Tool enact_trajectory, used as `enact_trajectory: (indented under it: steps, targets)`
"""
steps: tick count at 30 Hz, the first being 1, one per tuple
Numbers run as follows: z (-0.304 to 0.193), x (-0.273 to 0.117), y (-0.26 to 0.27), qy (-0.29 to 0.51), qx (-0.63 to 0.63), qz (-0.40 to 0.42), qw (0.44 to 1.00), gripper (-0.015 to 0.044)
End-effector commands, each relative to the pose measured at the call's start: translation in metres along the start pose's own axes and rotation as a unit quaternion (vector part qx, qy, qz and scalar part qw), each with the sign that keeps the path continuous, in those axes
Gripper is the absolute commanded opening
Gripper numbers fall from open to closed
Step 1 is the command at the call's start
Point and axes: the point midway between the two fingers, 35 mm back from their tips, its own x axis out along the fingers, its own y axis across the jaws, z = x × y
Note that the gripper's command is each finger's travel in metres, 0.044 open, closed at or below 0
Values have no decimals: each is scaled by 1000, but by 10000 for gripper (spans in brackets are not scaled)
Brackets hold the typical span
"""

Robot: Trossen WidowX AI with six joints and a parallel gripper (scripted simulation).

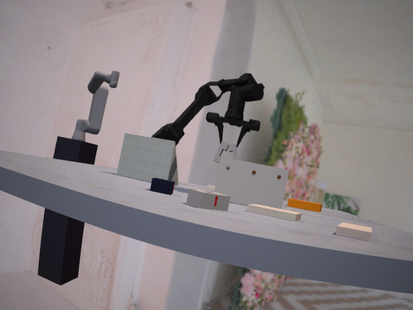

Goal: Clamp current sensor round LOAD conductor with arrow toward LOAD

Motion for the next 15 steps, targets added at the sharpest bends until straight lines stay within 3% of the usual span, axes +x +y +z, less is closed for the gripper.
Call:
enact_trajectory:
  steps: [1,15]
  targets:
    - [0,-1,-6,2,-44,-4,999,0]
    - [-1,16,-7,3,-44,-5,999,0]
